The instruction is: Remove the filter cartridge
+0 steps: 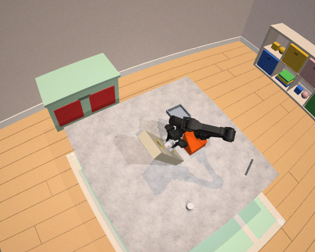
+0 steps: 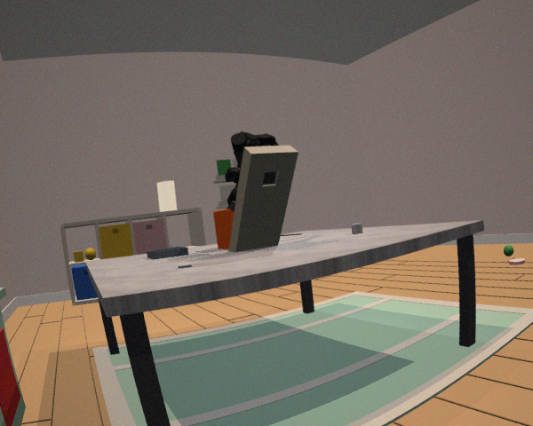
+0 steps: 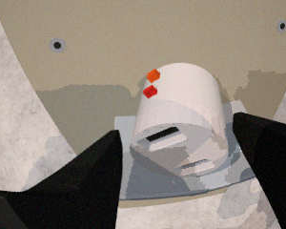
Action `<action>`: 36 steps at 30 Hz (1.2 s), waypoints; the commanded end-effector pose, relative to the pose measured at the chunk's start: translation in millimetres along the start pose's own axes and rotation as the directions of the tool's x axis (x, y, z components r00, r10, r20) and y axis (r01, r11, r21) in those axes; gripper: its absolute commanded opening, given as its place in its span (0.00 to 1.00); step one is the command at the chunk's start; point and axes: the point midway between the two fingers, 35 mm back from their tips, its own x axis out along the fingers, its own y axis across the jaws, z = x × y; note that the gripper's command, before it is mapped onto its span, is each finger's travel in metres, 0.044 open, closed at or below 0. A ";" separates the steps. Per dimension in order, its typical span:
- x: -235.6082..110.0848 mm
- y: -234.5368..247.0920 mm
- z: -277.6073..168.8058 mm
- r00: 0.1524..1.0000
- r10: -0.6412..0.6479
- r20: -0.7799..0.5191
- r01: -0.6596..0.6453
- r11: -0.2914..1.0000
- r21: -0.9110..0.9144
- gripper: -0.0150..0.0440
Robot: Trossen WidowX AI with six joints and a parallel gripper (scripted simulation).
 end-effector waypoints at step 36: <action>-68.1 -4.1 27.9 1.000 -0.009 -0.005 0.009 1.000 0.002 0.25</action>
